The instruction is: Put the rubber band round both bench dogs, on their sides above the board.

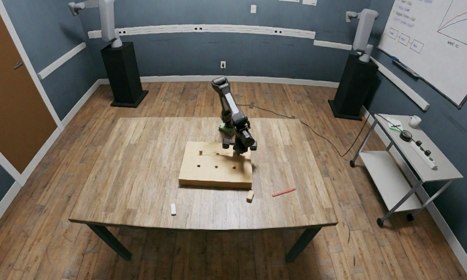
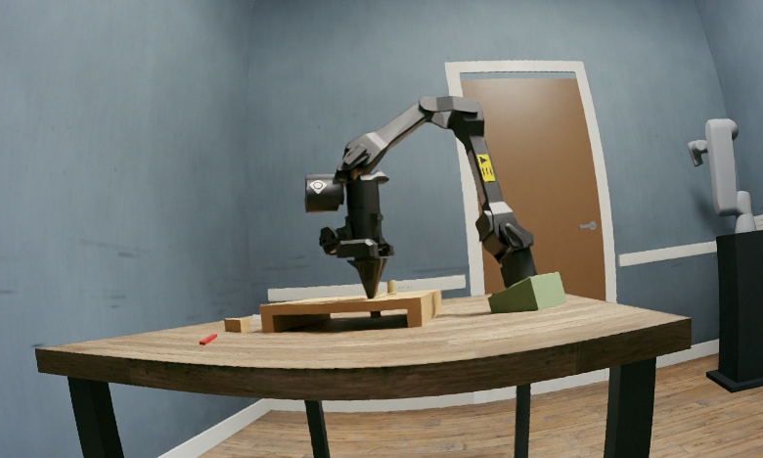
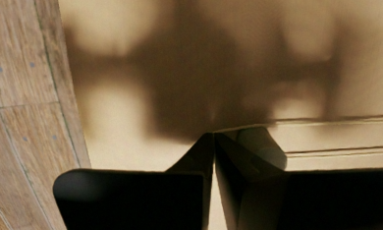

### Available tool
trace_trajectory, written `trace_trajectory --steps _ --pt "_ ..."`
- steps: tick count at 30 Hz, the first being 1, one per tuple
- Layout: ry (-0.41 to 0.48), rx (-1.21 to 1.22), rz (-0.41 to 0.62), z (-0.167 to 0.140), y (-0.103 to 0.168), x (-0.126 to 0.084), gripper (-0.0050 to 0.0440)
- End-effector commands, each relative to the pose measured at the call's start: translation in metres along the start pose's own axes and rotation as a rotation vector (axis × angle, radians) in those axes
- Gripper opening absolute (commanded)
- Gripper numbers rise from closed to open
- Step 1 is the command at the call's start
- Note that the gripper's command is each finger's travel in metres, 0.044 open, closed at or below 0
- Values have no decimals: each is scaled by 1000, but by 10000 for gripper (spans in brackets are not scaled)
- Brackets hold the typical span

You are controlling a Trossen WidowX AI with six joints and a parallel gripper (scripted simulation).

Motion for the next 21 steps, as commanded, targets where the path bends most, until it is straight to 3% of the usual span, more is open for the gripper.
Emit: trace_trajectory --steps 1,12,13,15,21 --pt "-14 -7 -7 1 0 0 -50" --pt "-6 5 -17 -1 -2 -4 -50" --pt "-10 1 -16 1 -2 -4 24" --pt "-15 -8 -11 2 -2 -2 72" --pt "-29 -24 -1 6 -1 2 80"
Point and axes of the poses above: the point midway between the two fingers, 35 mm back from their tips, its own x axis out along the fingers, its own z axis across the jaws, y = z × x, the point moved 7 cm from there along -x, back along the fingers, and after that the axes turned 5 degrees about -x, right-handed, at the moved point
